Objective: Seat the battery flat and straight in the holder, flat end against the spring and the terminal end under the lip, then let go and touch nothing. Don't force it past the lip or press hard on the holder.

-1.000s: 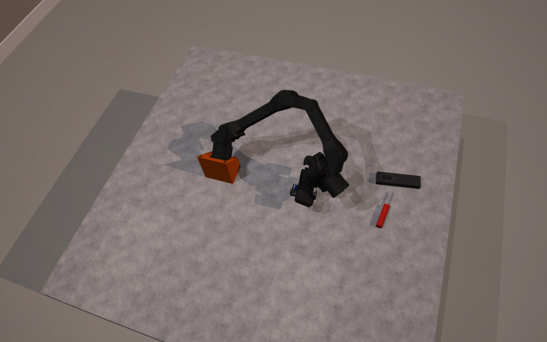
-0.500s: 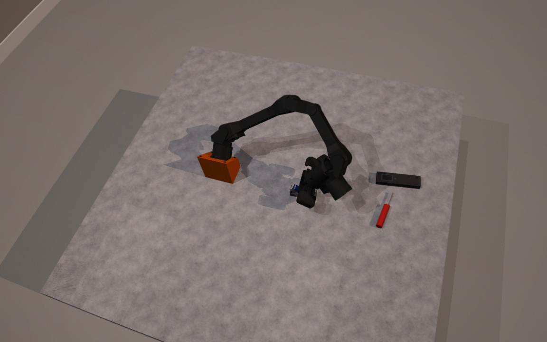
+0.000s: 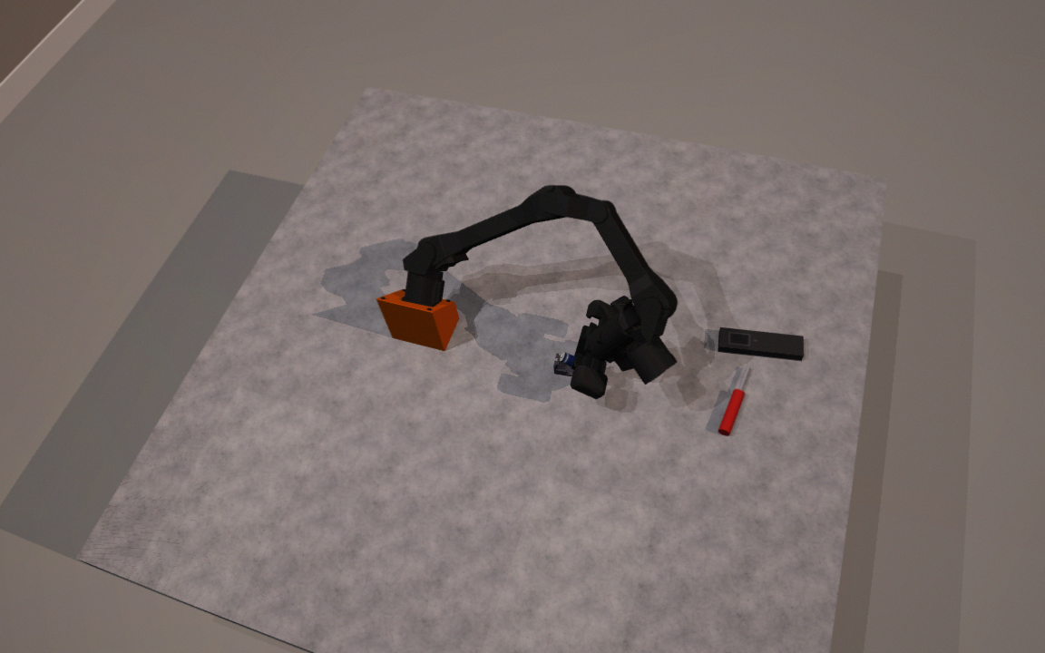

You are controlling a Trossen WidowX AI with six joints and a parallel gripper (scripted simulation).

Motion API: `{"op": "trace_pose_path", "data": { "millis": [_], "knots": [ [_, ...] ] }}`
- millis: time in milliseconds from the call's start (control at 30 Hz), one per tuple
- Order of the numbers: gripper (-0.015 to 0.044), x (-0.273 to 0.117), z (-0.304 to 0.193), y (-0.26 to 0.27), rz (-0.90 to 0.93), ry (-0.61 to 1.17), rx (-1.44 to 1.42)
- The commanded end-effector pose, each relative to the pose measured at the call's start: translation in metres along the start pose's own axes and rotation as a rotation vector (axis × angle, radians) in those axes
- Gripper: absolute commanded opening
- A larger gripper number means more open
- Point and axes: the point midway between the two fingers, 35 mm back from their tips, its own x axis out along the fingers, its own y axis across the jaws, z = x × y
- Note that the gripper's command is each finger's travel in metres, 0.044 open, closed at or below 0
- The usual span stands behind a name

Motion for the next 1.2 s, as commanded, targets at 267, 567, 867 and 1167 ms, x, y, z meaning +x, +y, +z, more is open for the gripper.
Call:
{"op": "trace_pose_path", "data": {
  "millis": [267,567,867,1167],
  "knots": [
    [0.006,-0.004,0.007,0.0,-0.003,-0.001,-0.005],
    [0.006,-0.005,0.011,0.0,-0.002,0.002,-0.005],
    [0.006,-0.007,0.014,0.0,-0.002,0.005,-0.005],
    [0.006,-0.008,0.016,-0.001,-0.004,-0.006,-0.004]
  ]
}}
